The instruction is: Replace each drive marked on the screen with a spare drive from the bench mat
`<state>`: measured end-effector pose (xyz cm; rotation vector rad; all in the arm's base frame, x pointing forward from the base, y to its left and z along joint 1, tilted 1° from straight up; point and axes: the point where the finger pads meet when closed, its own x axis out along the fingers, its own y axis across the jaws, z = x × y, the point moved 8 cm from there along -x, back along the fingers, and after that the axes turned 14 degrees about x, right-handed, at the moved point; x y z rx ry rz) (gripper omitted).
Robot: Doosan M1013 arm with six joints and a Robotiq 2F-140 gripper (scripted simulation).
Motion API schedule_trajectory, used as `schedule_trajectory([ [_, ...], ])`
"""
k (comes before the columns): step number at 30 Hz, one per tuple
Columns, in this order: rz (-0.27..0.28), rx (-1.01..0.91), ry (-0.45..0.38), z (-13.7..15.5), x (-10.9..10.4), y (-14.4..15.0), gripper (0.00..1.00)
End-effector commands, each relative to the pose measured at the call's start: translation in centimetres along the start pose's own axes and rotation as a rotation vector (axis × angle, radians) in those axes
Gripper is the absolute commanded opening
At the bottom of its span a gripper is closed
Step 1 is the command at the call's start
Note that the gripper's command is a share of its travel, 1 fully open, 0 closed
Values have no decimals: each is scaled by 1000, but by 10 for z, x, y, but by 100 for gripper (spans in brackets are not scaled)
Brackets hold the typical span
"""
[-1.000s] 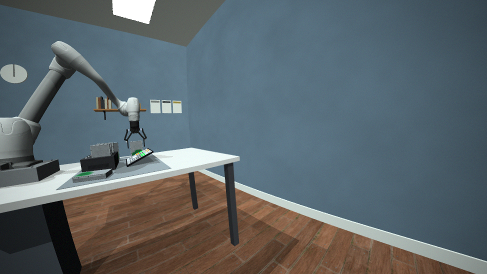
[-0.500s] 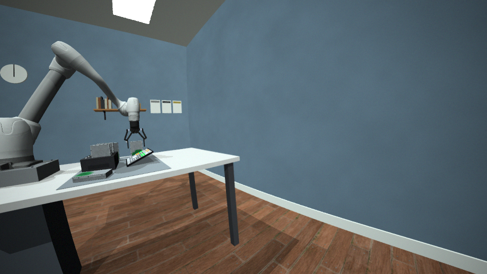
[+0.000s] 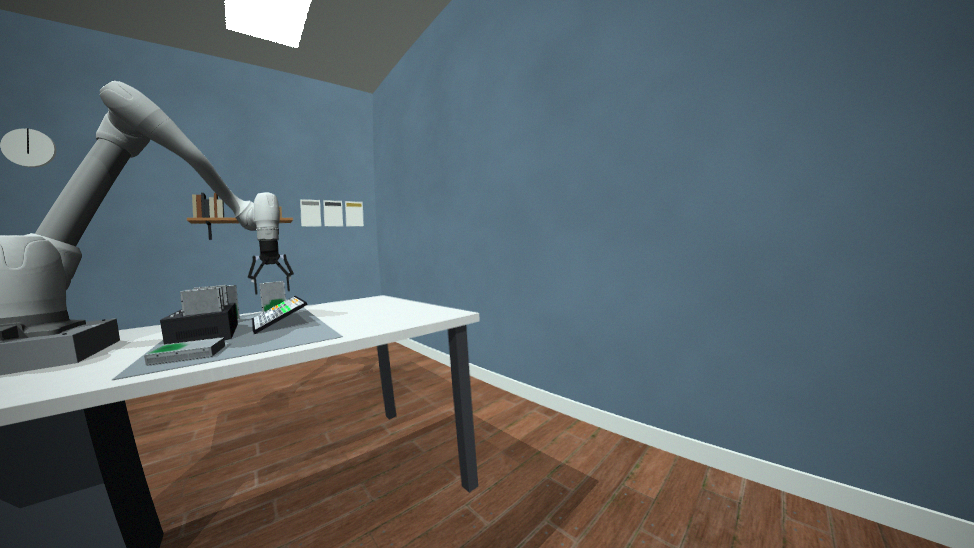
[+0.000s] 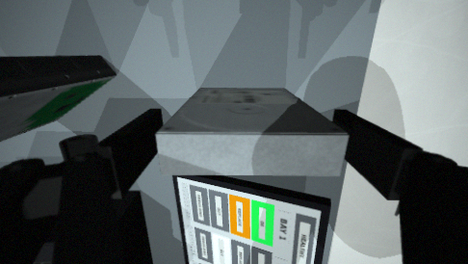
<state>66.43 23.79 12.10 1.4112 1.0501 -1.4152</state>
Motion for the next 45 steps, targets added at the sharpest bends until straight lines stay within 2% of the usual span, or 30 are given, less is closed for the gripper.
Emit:
schedule_trajectory([
  [1,1,0,1,0,-5,0,89],
  [7,1,0,1,0,-28,0,89],
  [15,1,0,1,0,-70,0,89],
  [17,1,0,1,0,-70,0,89],
  [25,1,0,1,0,-103,0,89],
  [31,1,0,1,0,-114,0,89],
  [38,1,0,1,0,-116,0,89],
  [39,1,0,1,0,-116,0,10],
  [45,1,0,1,0,-116,0,10],
])
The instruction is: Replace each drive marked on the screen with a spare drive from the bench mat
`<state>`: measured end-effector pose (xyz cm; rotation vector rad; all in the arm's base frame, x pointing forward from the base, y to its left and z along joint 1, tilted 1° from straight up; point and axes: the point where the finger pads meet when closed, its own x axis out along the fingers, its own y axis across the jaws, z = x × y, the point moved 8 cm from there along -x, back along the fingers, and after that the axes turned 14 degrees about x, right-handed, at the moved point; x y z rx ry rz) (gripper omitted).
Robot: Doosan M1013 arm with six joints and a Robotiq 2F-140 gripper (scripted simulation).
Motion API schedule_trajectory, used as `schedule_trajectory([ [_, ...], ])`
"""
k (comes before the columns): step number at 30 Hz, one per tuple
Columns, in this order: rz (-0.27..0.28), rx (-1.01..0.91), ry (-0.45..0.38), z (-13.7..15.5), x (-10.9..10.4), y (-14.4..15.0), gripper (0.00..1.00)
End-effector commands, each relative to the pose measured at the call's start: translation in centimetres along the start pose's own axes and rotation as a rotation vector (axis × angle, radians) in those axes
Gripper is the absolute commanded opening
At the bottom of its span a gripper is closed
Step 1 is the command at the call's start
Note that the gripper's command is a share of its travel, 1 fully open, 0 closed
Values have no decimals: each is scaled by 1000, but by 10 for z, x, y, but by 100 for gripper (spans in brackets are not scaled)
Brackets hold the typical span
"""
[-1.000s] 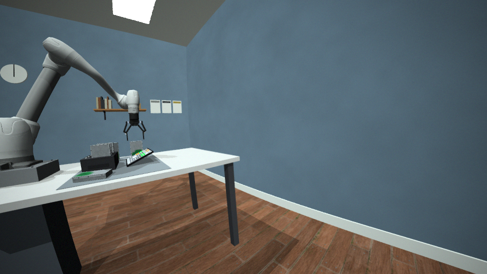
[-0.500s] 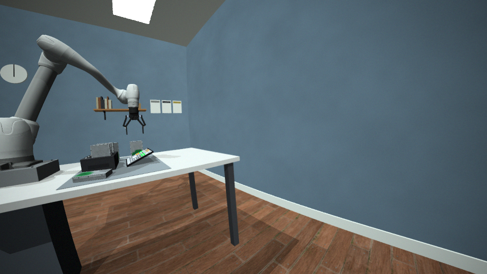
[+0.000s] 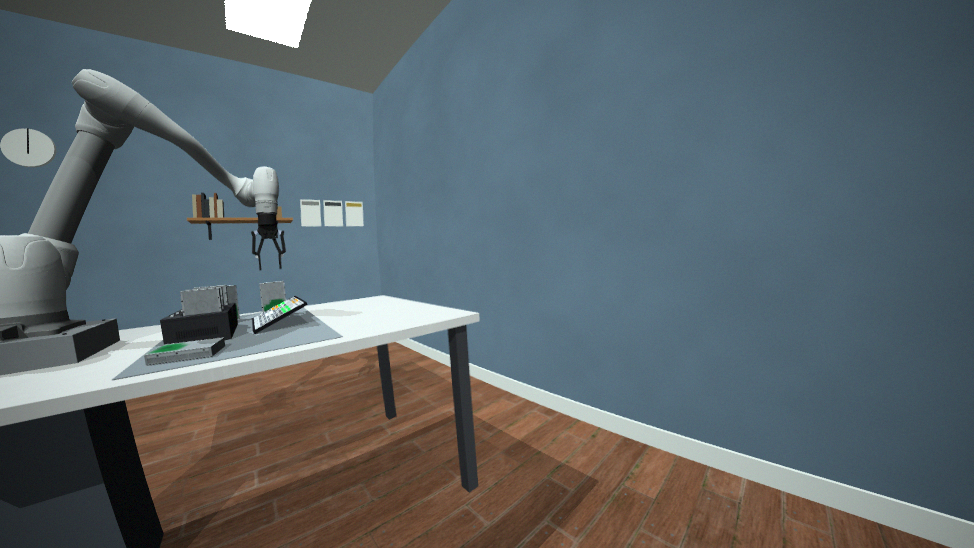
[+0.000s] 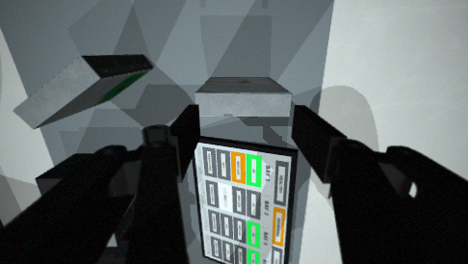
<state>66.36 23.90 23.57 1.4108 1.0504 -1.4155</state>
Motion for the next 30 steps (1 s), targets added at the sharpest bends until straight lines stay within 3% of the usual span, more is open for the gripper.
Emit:
schedule_trajectory([
  [1,1,0,1,0,-1,0,10],
  [27,1,0,1,0,-1,0,10],
  [29,1,-44,1,1,-2,-15,10],
  [30,1,-122,1,4,-4,-40,10],
])
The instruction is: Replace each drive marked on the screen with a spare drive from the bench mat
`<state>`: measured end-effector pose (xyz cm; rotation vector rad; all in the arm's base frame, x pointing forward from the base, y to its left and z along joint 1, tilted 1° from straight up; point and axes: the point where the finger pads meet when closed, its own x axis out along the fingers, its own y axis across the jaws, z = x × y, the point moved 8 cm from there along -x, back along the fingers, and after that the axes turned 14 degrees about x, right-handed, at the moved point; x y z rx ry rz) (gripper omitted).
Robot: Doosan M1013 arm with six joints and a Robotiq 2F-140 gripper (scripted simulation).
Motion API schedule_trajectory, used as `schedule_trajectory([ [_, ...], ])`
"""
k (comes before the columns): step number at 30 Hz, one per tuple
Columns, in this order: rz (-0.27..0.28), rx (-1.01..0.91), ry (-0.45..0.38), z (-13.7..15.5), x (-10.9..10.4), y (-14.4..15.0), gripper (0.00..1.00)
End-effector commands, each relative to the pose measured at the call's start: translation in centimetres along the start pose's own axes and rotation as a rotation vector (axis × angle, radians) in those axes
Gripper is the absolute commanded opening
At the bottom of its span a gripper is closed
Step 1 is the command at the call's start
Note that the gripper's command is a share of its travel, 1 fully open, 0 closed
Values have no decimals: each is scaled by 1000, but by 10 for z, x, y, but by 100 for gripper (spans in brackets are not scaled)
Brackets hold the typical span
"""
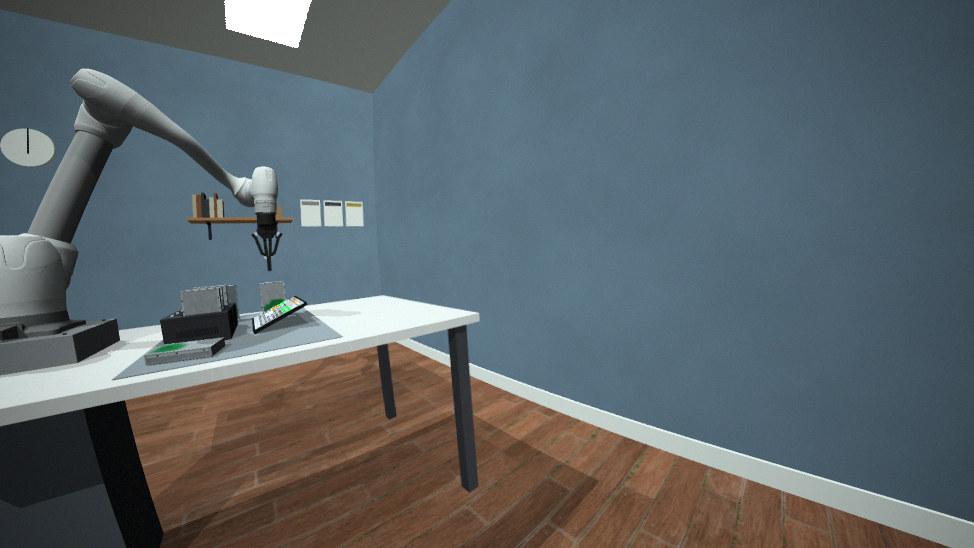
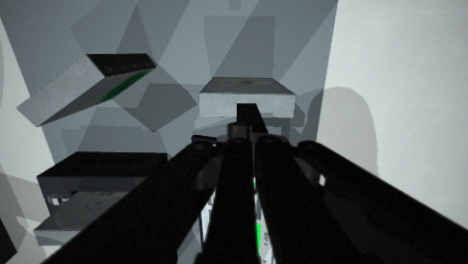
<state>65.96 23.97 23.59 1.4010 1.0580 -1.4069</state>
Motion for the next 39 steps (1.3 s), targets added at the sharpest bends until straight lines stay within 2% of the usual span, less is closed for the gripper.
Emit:
schedule_trajectory([
  [1,2,-218,1,7,-5,-70,10],
  [6,1,-514,-1,24,0,-133,10],
  [7,2,-570,1,27,0,-147,89],
  [8,2,-570,1,30,0,-161,89],
  [10,2,-570,1,30,0,-161,89],
  [11,2,-570,1,35,0,-185,89],
  [39,2,-570,1,35,0,-185,89],
])
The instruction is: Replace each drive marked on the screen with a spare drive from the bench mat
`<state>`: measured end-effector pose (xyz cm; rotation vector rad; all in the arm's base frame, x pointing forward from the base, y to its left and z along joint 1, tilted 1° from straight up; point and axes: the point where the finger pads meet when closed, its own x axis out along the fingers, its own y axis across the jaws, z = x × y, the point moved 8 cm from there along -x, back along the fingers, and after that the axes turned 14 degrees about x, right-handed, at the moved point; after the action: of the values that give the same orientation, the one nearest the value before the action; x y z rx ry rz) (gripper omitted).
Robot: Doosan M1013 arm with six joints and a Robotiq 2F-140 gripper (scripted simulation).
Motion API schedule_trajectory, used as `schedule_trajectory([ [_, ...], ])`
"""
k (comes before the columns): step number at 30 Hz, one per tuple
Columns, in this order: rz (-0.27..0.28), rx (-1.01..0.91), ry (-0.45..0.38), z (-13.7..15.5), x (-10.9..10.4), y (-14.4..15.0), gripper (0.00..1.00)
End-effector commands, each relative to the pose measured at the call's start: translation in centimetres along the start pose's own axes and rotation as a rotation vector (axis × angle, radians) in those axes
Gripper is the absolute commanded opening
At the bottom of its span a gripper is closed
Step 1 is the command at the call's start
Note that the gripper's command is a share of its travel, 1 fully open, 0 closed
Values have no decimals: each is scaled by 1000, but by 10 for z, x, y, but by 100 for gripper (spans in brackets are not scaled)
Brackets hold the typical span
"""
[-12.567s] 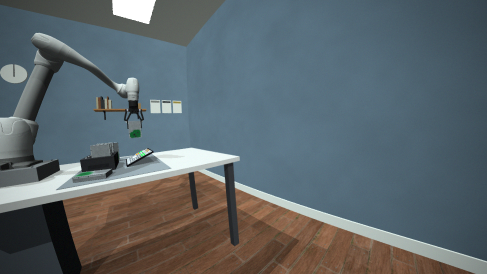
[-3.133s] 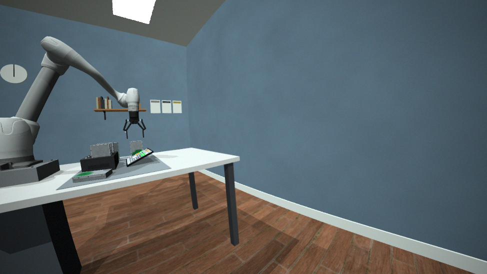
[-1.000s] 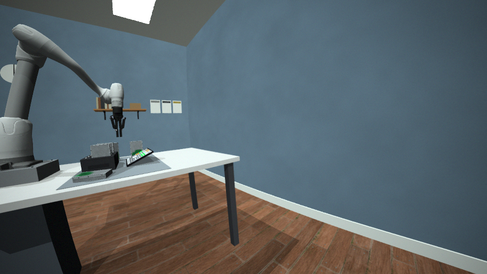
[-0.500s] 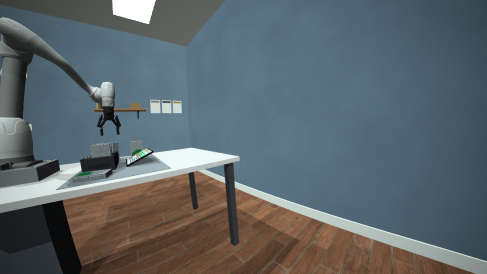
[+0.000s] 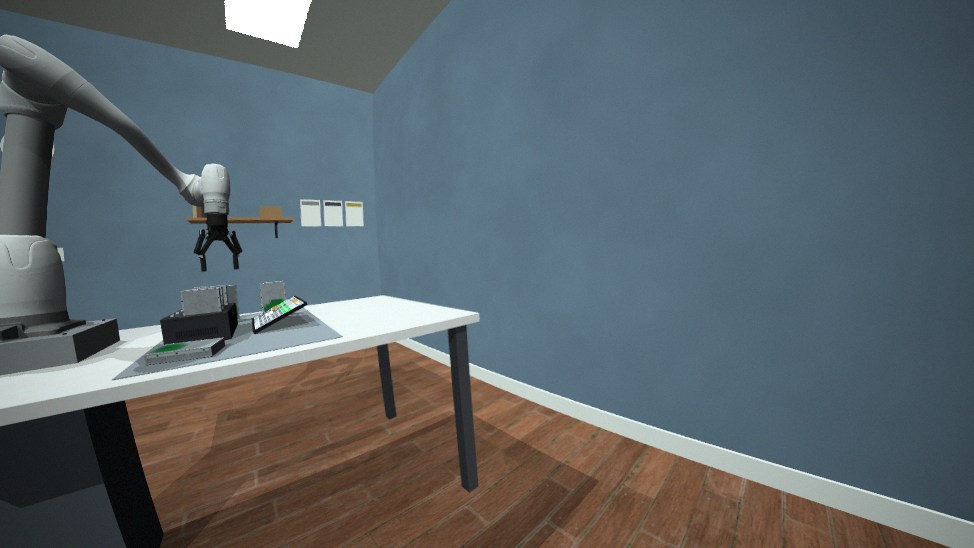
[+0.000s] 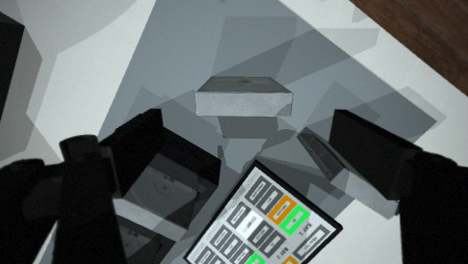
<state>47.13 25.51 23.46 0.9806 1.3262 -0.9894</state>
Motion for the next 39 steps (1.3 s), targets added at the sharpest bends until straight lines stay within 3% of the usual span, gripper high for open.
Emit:
schedule_trajectory([
  [1,1,0,1,0,-1,0,89],
  [22,1,0,1,0,6,0,89],
  [39,1,0,1,0,25,0,89],
])
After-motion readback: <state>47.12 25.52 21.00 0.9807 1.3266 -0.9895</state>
